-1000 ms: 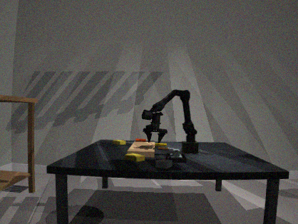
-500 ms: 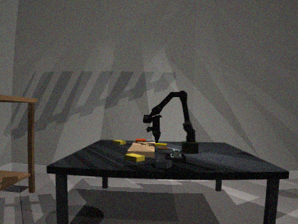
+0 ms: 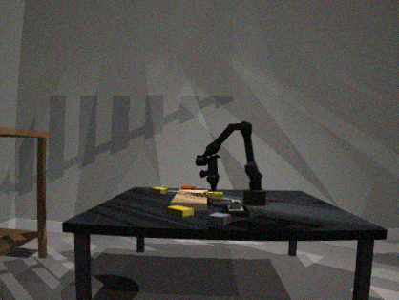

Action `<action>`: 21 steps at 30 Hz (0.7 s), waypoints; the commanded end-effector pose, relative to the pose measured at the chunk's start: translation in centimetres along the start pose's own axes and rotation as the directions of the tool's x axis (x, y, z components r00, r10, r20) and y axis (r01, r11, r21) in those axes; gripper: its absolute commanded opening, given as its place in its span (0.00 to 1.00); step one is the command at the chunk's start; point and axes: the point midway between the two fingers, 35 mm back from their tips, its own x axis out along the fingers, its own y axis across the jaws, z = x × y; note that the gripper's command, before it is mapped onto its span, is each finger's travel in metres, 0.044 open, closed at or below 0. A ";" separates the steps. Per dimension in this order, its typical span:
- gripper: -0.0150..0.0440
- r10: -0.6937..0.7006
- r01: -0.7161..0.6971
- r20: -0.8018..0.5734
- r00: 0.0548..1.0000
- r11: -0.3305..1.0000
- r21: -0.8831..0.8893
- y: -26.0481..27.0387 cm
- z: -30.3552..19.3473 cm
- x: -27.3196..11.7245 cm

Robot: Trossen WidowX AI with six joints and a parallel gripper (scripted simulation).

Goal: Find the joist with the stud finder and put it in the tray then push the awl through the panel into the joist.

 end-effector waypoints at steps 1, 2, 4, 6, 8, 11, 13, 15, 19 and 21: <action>1.00 -0.005 0.005 -0.002 1.000 1.000 -0.001 -0.2 -0.6 0.1; 1.00 -0.005 0.005 -0.002 1.000 1.000 -0.001 -0.2 -0.6 0.1; 1.00 -0.005 0.005 -0.002 1.000 1.000 -0.001 -0.2 -0.6 0.1; 1.00 -0.005 0.005 -0.002 1.000 1.000 -0.001 -0.2 -0.6 0.3; 1.00 -0.005 0.005 -0.002 1.000 1.000 -0.001 -0.2 -0.6 0.6; 1.00 -0.005 0.005 -0.002 1.000 1.000 -0.001 -0.2 -0.5 1.1; 1.00 -0.005 0.005 -0.002 1.000 1.000 -0.001 -0.3 -0.5 1.5; 1.00 -0.005 0.005 -0.002 1.000 1.000 -0.001 -0.3 -0.4 1.8; 1.00 -0.005 0.005 -0.002 1.000 1.000 -0.001 -0.3 -0.4 2.4; 1.00 -0.005 0.005 -0.002 1.000 1.000 -0.001 -0.3 -0.4 2.8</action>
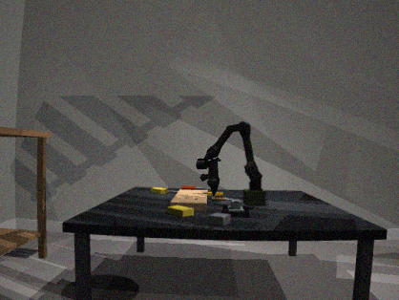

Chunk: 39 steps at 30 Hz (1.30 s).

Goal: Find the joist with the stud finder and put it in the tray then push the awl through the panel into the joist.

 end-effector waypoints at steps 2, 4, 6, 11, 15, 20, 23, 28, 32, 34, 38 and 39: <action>1.00 -0.003 0.003 -0.007 1.000 1.000 -0.004 0.0 -0.1 1.0; 1.00 -0.003 0.003 -0.007 1.000 1.000 -0.004 0.0 -0.1 1.3; 1.00 -0.003 0.003 -0.007 1.000 1.000 -0.004 0.0 -0.1 1.6; 1.00 -0.003 0.003 -0.008 1.000 1.000 -0.004 0.0 -0.1 2.4; 1.00 -0.003 0.003 -0.008 1.000 1.000 -0.004 0.0 -0.1 2.9; 0.87 -0.003 0.003 -0.008 1.000 1.000 -0.004 0.0 -0.1 3.0; 0.73 -0.003 0.003 -0.008 1.000 1.000 -0.004 0.0 -0.1 3.0; 0.51 -0.003 0.003 -0.008 1.000 1.000 -0.004 0.0 -0.1 3.0; 0.37 -0.003 0.003 -0.008 1.000 1.000 -0.004 0.0 -0.1 3.0; 0.34 -0.003 0.003 -0.008 1.000 1.000 -0.004 0.0 -0.1 3.0; 0.30 -0.003 0.003 -0.008 1.000 1.000 -0.004 0.0 -0.1 3.0; 0.25 -0.003 0.003 -0.008 1.000 1.000 -0.004 0.0 -0.1 2.8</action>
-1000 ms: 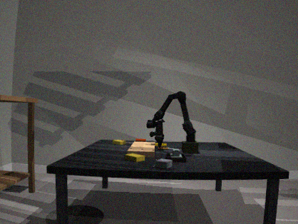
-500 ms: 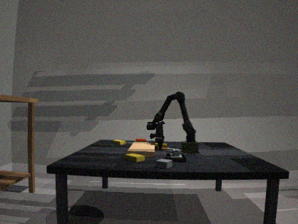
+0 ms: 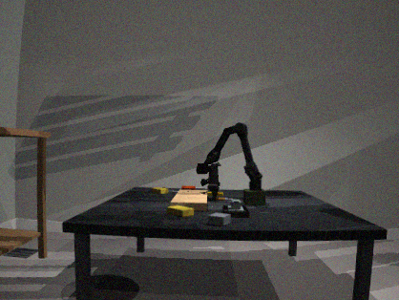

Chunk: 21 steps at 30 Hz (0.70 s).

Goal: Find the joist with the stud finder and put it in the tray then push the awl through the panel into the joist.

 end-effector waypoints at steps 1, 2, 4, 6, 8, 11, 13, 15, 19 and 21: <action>0.25 -0.003 0.003 -0.001 1.000 1.000 -0.003 -0.1 0.0 -0.3; 0.25 -0.003 0.003 -0.001 1.000 1.000 -0.003 -0.1 0.1 -0.7; 0.25 -0.003 0.003 -0.001 1.000 1.000 -0.003 -0.2 0.2 -1.7; 0.25 -0.003 0.003 -0.001 1.000 1.000 -0.003 -0.2 0.4 -3.1; 0.25 -0.004 0.004 0.000 1.000 1.000 -0.003 -0.3 0.4 -4.7; 0.25 -0.004 0.004 0.000 1.000 1.000 -0.003 -0.3 0.2 -7.1; 0.25 -0.004 0.004 0.000 1.000 1.000 -0.003 -0.2 0.0 -8.7; 0.25 -0.004 0.004 0.000 1.000 1.000 -0.003 -0.1 -0.3 -10.3; 0.25 -0.004 0.004 -0.001 1.000 1.000 -0.003 0.0 -0.8 -12.3; 0.25 -0.004 0.004 -0.001 1.000 1.000 -0.003 0.0 -0.8 -12.3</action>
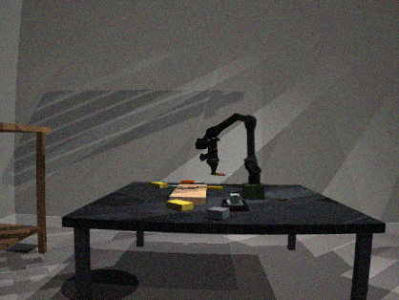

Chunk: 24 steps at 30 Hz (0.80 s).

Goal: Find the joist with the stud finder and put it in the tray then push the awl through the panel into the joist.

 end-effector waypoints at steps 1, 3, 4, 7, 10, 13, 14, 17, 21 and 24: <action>0.25 -0.001 0.001 -0.007 1.000 1.000 -0.004 0.0 -0.3 -0.6; 0.25 -0.015 0.015 0.010 1.000 1.000 -0.007 0.0 0.3 -0.1; 0.25 -0.033 0.033 0.022 0.999 0.999 -0.015 0.1 0.7 0.1; 0.25 -0.096 0.099 0.069 0.993 0.994 -0.041 0.4 2.2 0.6; 0.25 -0.153 0.161 0.122 0.981 0.985 -0.060 0.8 3.7 1.0; 0.25 -0.204 0.220 0.179 0.962 0.973 -0.073 1.4 5.2 1.3; 0.25 -0.219 0.238 0.199 0.955 0.968 -0.075 1.6 5.7 1.4; 0.25 -0.261 0.290 0.259 0.930 0.954 -0.080 2.4 7.1 1.5; 0.25 -0.306 0.351 0.343 0.888 0.933 -0.075 3.7 8.8 1.5; 0.25 -0.334 0.391 0.406 0.850 0.918 -0.064 4.7 10.1 1.5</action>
